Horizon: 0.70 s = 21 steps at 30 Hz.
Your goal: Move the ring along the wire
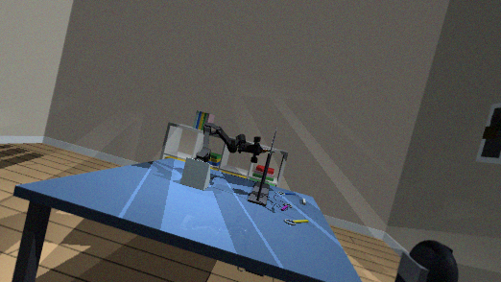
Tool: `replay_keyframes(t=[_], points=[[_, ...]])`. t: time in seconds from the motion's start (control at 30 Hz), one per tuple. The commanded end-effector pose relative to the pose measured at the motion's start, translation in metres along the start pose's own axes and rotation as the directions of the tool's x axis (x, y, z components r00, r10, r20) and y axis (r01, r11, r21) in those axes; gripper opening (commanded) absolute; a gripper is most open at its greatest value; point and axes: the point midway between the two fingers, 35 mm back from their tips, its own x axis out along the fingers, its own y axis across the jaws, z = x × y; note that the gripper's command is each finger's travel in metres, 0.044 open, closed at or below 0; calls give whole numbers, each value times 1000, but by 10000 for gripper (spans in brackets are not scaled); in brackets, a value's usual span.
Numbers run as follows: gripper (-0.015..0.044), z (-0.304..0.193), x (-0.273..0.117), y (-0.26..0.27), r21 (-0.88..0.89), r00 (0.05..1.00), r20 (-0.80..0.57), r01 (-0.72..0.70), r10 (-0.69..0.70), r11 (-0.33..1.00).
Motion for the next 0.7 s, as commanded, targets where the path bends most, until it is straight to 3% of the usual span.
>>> replay_keyframes(t=[0.0,0.67], points=[[-150,1,-2,-15,-69,999,2,41,-41,997],[-150,24,-14,-90,-485,968,78,245,-237,839]])
